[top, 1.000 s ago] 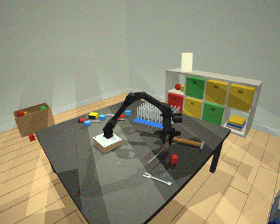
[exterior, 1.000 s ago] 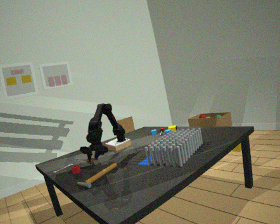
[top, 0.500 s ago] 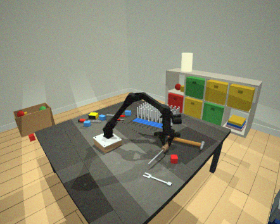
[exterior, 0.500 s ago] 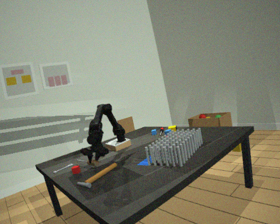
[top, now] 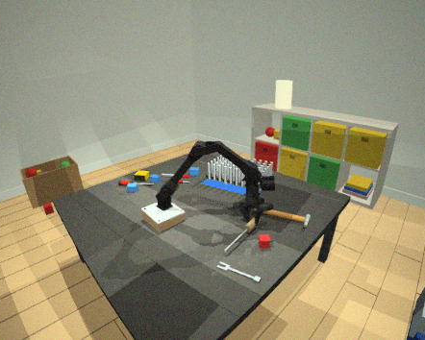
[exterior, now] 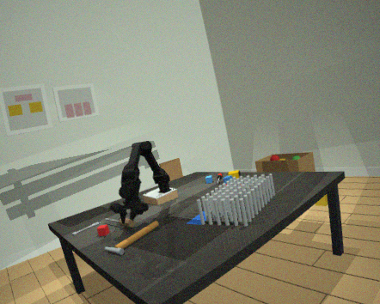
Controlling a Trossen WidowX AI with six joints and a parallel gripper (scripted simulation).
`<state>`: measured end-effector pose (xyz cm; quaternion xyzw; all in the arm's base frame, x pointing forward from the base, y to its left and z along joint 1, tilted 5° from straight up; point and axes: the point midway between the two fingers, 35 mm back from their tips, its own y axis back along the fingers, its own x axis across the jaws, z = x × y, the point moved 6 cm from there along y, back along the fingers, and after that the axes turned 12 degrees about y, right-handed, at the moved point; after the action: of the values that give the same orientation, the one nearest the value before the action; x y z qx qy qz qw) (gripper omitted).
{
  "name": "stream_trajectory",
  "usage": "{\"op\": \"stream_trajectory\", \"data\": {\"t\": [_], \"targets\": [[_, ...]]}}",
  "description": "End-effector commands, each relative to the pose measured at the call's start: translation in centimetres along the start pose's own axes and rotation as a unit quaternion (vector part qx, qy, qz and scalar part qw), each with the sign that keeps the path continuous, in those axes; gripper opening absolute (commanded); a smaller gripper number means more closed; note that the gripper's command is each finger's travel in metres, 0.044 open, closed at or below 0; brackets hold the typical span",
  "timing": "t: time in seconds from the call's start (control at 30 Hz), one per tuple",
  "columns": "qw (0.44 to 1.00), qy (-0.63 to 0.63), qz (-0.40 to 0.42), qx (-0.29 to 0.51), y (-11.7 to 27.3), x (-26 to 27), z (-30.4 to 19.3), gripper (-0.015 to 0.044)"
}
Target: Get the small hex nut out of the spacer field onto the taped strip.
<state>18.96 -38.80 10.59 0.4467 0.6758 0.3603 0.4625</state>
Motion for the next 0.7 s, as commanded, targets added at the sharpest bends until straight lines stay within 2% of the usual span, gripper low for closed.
{"op": "stream_trajectory", "data": {"t": [0.0,0.13,0.67], "targets": [[1.000,0.001,0.000,0.004,-0.43,0.27,0.03,0.0000],[1.000,0.001,0.000,0.004,-0.67,0.40,0.10,0.0000],[1.000,0.000,0.000,0.000,-0.34,0.17,0.10,0.0420]]}}
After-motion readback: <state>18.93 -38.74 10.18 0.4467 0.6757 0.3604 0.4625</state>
